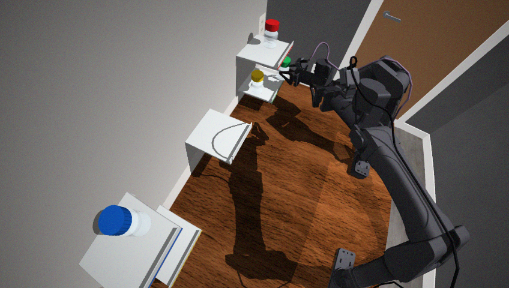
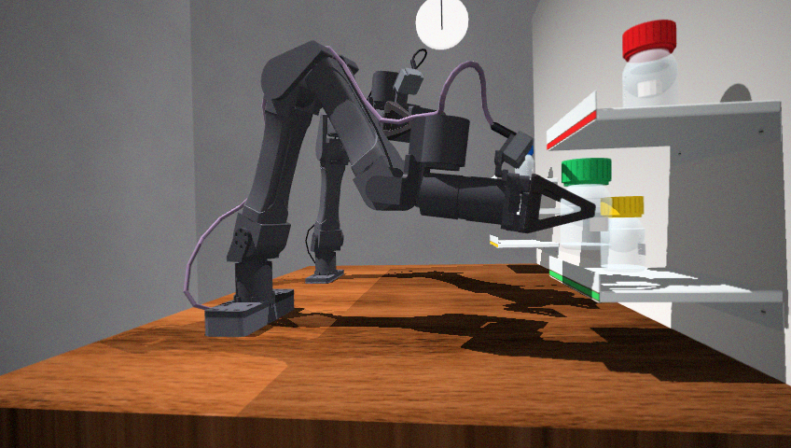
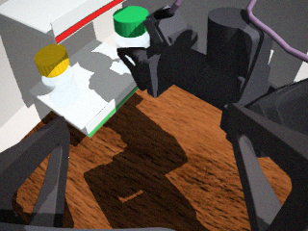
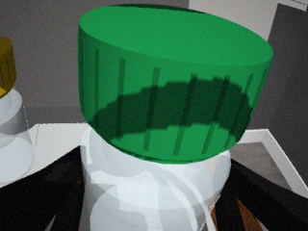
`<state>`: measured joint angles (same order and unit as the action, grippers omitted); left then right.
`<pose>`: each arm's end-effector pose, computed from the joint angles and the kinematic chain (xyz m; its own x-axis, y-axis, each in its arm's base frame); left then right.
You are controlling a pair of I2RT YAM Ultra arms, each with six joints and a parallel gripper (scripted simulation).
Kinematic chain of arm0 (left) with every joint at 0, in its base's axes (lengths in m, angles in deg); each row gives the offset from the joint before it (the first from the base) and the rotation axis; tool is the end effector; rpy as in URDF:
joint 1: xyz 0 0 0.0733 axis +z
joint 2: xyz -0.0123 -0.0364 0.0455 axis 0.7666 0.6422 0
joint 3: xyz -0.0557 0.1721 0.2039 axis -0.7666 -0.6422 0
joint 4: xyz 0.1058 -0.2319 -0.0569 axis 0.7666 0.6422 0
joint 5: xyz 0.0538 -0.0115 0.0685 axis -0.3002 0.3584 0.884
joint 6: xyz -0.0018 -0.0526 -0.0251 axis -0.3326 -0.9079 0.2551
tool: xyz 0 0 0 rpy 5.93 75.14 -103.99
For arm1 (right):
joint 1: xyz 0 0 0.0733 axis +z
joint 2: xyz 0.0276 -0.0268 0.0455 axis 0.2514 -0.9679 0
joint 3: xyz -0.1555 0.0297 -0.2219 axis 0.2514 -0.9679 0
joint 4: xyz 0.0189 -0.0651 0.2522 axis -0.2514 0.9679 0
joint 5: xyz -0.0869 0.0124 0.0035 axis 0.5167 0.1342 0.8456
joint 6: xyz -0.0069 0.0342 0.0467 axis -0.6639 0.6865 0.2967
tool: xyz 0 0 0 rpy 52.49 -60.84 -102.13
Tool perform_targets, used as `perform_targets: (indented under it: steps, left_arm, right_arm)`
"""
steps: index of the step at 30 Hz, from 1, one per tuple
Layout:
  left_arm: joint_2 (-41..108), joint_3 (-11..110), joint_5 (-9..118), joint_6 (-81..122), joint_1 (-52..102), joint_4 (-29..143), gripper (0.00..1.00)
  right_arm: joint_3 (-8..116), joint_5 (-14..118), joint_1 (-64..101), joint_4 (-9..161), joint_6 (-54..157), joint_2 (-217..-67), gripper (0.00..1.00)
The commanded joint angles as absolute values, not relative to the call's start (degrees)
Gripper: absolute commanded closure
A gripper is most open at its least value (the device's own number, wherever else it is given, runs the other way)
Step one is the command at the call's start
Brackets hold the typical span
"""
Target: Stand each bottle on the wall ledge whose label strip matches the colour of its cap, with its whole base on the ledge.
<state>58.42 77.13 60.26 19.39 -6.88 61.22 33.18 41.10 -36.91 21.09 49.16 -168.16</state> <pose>0.2569 -0.3881 0.3648 -0.1791 0.1811 -0.9670 0.7978 0.6020 -0.0350 0.3755 -0.1414 0.1694 -0.1393 0.0134 -0.9902 0.1223 0.9925 -0.0037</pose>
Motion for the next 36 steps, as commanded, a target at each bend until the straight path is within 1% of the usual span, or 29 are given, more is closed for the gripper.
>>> perform_targets:
  steps: [1,9,22,32,36]
  left_arm:
    - [58.03,78.11,60.75,19.14,-6.63,61.16,0.11]
    - [58.03,78.11,60.75,19.14,-6.63,61.16,0.11]
    - [58.03,78.11,60.75,19.14,-6.63,61.16,0.11]
    - [58.03,78.11,60.75,19.14,-6.63,61.16,0.11]
    - [58.03,78.11,60.75,19.14,-6.63,61.16,0.11]
  right_arm:
    - [38.45,42.34,-35.78,20.37,49.49,-169.93,0.49]
    - [43.06,42.55,-35.24,20.82,49.44,-173.16,0.49]
    - [42.68,42.08,-35.59,20.91,49.24,-172.81,0.49]
    - [41.52,42.95,-34.97,14.29,49.76,-175.77,0.49]
    - [41.40,42.99,-34.87,14.05,49.68,-177.01,0.49]
